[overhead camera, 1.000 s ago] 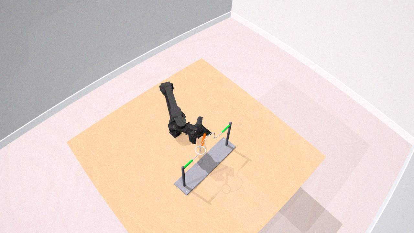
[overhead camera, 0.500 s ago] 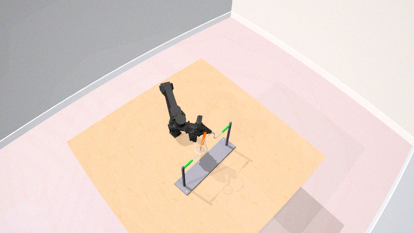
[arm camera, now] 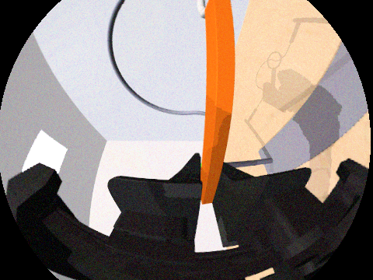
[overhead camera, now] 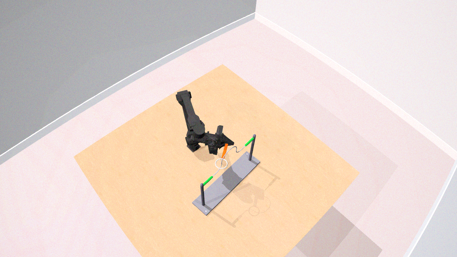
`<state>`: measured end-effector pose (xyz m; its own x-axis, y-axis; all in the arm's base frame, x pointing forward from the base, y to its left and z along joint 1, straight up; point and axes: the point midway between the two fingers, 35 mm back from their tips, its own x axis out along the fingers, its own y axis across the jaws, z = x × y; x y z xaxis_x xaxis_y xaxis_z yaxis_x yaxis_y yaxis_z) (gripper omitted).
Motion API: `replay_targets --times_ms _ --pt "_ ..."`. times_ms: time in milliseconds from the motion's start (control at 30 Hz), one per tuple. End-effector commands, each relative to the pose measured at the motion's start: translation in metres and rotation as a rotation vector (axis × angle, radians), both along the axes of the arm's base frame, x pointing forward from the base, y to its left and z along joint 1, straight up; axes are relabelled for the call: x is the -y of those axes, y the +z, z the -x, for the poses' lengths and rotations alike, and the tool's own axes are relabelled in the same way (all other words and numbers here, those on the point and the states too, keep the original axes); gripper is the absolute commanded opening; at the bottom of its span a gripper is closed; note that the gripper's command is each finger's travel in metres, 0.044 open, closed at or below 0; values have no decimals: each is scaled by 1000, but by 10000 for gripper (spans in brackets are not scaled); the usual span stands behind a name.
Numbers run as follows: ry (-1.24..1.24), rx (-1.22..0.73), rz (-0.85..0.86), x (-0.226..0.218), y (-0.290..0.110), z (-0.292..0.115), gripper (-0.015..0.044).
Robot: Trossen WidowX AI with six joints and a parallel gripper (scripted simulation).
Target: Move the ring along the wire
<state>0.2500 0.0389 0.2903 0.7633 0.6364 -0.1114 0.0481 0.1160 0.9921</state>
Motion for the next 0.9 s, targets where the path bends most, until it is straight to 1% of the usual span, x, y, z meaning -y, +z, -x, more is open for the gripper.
replay_targets --times_ms 0,300,867 --pt "3 -2 9 0 6 0 -150" --pt "1 -2 94 1 5 0 -150" --pt "-8 12 380 5 -9 -1 -150"
